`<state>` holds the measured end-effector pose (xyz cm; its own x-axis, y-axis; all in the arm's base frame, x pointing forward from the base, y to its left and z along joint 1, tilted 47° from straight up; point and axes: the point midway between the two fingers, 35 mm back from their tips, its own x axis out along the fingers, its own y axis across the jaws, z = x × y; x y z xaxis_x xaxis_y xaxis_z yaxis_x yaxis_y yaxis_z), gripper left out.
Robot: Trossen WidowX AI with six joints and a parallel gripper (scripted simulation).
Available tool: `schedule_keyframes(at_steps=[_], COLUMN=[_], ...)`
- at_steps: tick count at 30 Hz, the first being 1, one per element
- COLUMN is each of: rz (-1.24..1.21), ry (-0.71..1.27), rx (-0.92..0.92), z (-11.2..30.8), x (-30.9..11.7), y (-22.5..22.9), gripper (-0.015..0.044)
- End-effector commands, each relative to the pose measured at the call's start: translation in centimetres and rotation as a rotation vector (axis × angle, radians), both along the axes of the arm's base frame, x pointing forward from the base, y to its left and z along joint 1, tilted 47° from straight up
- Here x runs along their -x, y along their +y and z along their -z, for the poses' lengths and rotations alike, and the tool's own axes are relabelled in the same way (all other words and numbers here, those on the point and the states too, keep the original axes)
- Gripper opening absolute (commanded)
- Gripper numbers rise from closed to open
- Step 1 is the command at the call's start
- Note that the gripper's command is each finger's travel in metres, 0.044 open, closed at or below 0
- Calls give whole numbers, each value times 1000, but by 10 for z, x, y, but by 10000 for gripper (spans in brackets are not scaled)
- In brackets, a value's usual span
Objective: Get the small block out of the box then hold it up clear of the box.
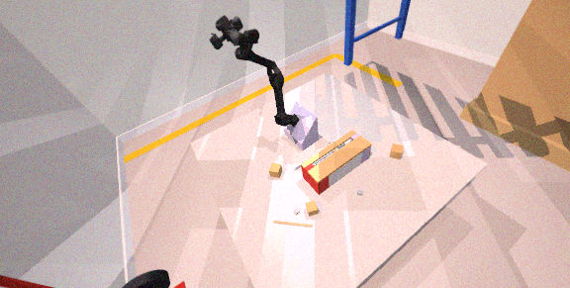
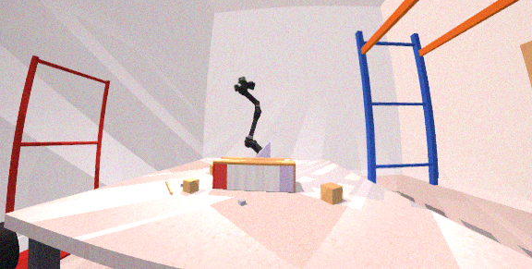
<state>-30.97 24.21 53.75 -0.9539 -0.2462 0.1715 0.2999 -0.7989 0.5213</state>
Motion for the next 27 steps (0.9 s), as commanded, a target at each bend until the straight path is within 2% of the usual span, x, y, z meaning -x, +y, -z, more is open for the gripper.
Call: schedule_keyframes(at_steps=[1, 10, 20, 22, 27], rz=[-1, -99, -234, -257, -373], ry=[4, 190, 413, 456, 603], rx=[-5, -176, -319, -297, -354], z=[-1, -65, -124, -131, -149], x=[0, -16, -89, -101, -160], y=[-2, -98, -217, -231, -292], gripper=[400, 400, 400, 400, 400])
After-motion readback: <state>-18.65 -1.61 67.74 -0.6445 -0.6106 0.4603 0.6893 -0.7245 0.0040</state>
